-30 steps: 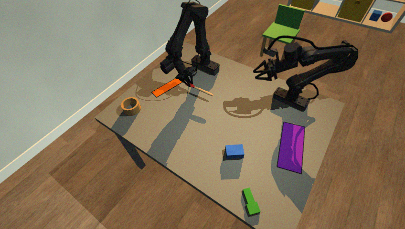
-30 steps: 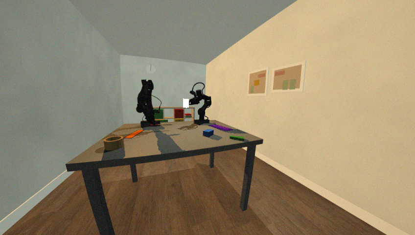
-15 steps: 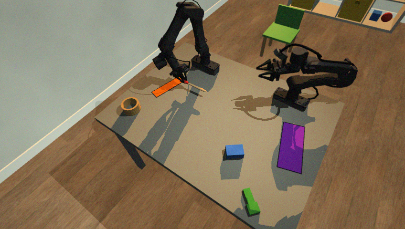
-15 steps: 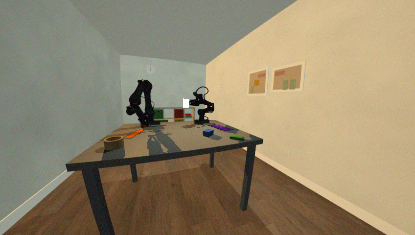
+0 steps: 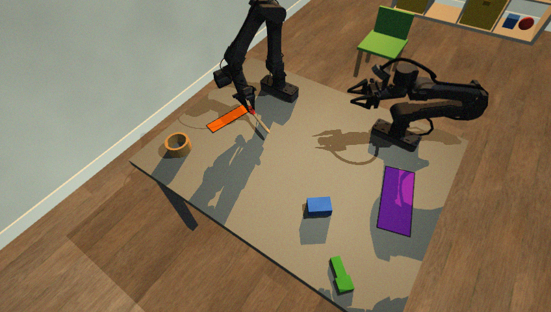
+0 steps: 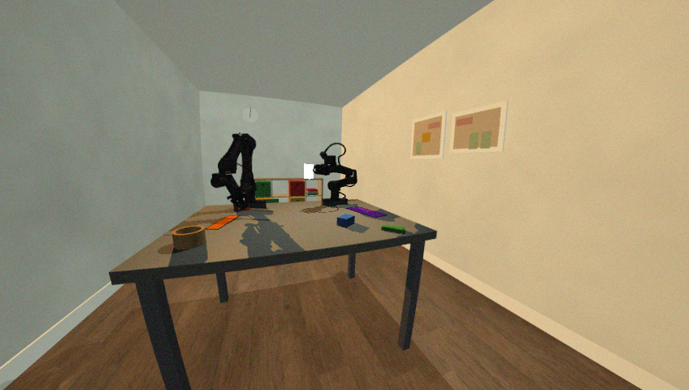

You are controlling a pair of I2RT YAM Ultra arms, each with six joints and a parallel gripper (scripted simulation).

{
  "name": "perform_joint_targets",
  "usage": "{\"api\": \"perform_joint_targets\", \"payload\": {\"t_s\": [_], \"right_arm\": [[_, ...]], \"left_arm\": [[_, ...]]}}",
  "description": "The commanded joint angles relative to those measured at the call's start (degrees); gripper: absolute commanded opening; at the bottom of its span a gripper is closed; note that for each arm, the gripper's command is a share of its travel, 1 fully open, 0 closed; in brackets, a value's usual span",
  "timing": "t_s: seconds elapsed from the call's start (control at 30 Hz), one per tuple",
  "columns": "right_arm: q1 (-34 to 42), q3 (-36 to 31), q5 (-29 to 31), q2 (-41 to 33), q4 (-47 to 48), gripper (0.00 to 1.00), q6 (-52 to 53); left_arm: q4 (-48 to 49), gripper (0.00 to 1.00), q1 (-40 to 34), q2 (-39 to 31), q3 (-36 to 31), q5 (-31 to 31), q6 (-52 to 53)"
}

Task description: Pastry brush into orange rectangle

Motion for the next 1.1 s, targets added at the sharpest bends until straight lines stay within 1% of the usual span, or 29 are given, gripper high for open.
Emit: {"api": "perform_joint_targets", "payload": {"t_s": [0.0, 0.03, 0.07, 0.2, 0.37, 0.53, 0.6, 0.63, 0.87, 1.07], "right_arm": [[-0.2, -1.76, -2.14, -3.64, 4.83, 0.19, 10.4], [-0.2, -1.76, -2.14, -3.64, 4.83, 0.19, 10.4], [0.25, -3.17, -0.9, -5.52, 6.79, 0.19, 14.51], [0.67, -6.86, 0.21, -9.69, 10.81, 0.19, 24.29], [2.05, -11.32, 2.73, -15.44, 15.19, 0.19, 36.78], [4.42, -15.05, 6.51, -20.83, 18.67, 0.19, 49.13], [4.42, -15.05, 6.51, -20.83, 18.67, 0.19, 49.13], [5.69, -15.97, 8.6, -22.45, 19.65, 0.19, 53.41], [11.11, -19.97, 16.55, -28.87, 22.83, 0.19, 72.02], [17.24, -21.11, 24.51, -32.4, 23.74, 0.19, 86.68]], "left_arm": [[3.03, 0.57, -1.04, 1.95, 2.34, -0.54, -0.35], [3.03, 0.57, -1.04, 1.95, 2.34, -0.54, -0.35], [4.14, 0.57, -1.21, 2.89, 2.59, -0.5, -0.34], [7.84, 0.57, -2.37, 7.27, 3.98, -0.31, -0.34], [14.17, 0.57, -3.99, 15.71, 6.01, 0.18, -0.28], [20.7, 0.57, -5.46, 24.46, 8.19, 0.8, -0.25], [20.7, 0.57, -5.46, 24.46, 8.19, 0.8, -0.25], [23.16, 0.57, -5.72, 27.19, 8.88, 0.83, -0.23], [34.49, 0.57, -8.6, 42.18, 12.56, 1.5, -0.2], [44.43, 0.57, -10.89, 55.7, 16.05, 2.02, -0.16]]}}
